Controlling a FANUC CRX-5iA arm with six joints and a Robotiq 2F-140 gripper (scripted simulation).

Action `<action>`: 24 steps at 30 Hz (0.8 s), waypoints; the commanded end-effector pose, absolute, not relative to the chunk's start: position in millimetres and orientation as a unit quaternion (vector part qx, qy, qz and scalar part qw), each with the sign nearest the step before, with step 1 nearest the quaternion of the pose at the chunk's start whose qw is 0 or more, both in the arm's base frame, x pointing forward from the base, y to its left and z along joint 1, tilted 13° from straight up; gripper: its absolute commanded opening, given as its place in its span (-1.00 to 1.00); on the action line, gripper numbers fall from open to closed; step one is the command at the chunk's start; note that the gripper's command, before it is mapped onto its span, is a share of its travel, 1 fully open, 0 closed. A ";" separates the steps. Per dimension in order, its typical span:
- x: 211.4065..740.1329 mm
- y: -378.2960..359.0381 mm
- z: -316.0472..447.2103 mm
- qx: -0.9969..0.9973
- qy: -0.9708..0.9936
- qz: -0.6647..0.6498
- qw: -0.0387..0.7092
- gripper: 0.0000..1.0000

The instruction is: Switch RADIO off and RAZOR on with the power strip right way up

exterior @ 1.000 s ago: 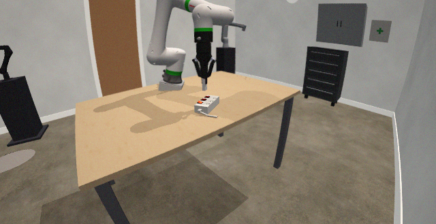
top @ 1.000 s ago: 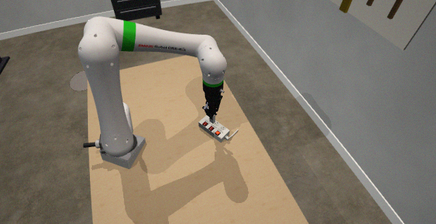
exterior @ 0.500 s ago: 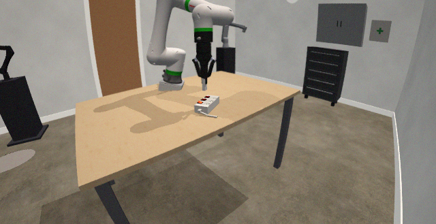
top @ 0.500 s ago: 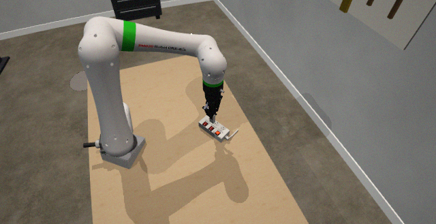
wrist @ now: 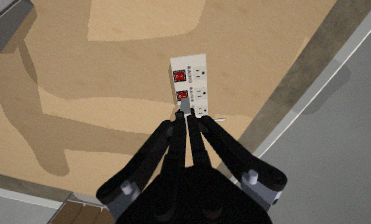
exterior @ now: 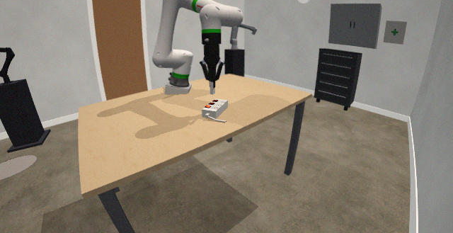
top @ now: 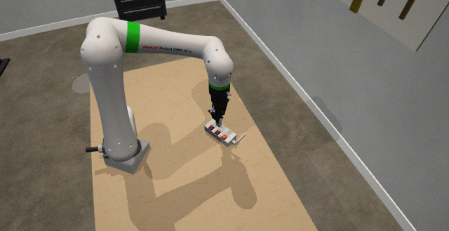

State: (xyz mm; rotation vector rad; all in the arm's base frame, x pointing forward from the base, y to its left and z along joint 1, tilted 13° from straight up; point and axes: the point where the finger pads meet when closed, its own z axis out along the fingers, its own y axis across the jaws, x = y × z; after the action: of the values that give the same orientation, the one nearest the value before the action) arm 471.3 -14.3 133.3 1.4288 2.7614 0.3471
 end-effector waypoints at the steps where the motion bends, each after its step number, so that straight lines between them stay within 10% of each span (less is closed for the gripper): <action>1: 471.5 -14.3 133.0 0.457 0.883 0.111 0.007 -1.00; 24: 473.8 -10.5 113.7 0.457 0.883 0.111 0.007 -1.00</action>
State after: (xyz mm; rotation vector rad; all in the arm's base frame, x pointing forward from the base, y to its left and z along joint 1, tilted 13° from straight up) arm 473.2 -11.0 116.5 1.4288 2.7615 0.3471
